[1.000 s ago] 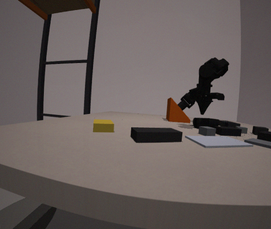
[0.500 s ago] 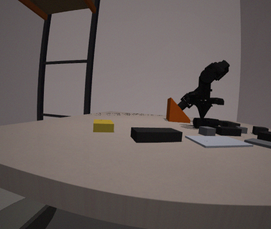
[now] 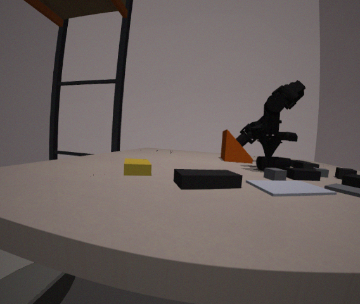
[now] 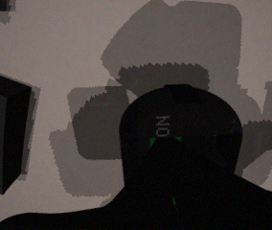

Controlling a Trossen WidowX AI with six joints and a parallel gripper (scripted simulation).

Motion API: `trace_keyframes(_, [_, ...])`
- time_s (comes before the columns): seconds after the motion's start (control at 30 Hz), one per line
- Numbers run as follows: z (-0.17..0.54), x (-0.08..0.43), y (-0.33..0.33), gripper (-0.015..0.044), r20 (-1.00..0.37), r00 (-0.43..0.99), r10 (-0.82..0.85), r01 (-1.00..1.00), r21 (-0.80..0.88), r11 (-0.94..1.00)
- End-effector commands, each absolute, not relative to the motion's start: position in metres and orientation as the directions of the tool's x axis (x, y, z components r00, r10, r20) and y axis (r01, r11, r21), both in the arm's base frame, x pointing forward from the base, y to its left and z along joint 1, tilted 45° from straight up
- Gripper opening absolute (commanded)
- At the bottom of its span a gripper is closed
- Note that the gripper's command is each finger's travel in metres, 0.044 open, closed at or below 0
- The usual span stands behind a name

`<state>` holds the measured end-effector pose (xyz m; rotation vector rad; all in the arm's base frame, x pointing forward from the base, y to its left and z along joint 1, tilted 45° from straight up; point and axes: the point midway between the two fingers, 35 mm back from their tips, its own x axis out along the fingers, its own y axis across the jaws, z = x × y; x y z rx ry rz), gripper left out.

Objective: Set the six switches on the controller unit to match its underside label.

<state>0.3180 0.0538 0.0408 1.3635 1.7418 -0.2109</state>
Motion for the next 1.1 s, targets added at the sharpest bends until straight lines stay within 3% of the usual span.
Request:
trace_keyframes(0.0, [0.047,0.319,0.047,0.0000,-0.717,-0.001,0.697,0.849,0.368,0.380])
trace_keyframes(0.3, [0.073,0.317,0.024,0.0000,-0.716,-0.001,0.698,0.851,0.366,0.377])
trace_keyframes(0.5, [0.100,0.284,0.046,0.0000,-0.715,-0.003,0.699,0.851,0.365,0.377])
trace_keyframes(1.07, [0.101,0.283,0.047,0.0000,-0.715,-0.003,0.699,0.851,0.365,0.377])
